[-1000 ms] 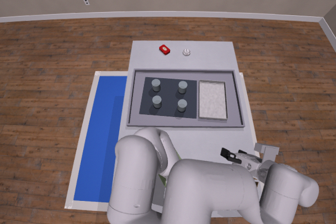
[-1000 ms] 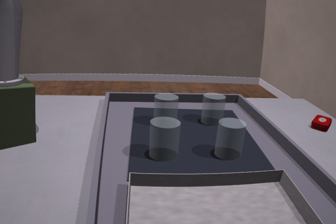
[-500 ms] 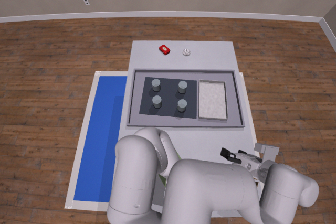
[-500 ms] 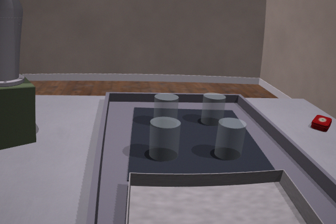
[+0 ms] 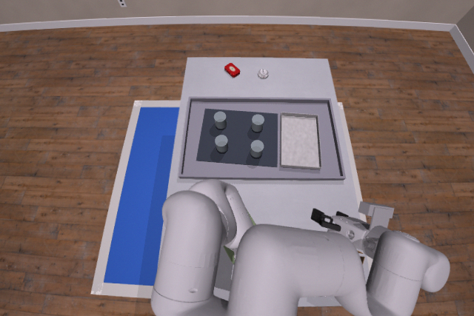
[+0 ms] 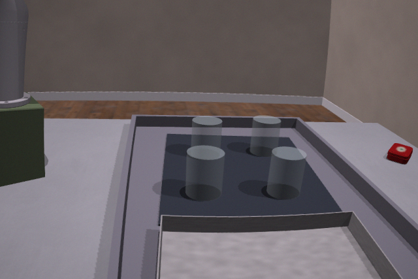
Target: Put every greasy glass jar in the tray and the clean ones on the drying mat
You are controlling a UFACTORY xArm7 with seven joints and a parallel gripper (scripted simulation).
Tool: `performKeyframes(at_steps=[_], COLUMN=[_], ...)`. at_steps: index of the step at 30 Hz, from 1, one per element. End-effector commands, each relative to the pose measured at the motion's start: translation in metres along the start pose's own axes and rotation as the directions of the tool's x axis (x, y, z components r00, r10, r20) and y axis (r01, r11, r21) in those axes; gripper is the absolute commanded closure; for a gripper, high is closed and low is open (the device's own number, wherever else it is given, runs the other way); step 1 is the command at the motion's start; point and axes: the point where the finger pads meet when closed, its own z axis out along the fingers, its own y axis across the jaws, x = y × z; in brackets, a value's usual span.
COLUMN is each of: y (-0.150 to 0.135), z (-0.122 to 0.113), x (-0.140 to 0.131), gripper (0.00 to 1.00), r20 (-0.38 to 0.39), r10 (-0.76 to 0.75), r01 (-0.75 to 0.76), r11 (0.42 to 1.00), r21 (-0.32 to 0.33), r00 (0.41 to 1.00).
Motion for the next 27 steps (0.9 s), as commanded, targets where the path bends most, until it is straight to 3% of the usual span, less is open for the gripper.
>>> performKeyframes(at_steps=[1, 4, 27], y=[0.0, 0.0, 0.003], z=[-0.001, -0.001, 0.046], x=[0.0, 0.0, 0.077], gripper=[0.0, 0.0, 0.0], r20=[0.0, 0.0, 0.263], r10=[-0.001, -0.001, 0.038], r01=[0.001, 0.001, -0.033], r11=[1.0, 1.0, 0.999], r21=[-0.003, -0.003, -0.024], r00=[1.0, 1.0, 0.964])
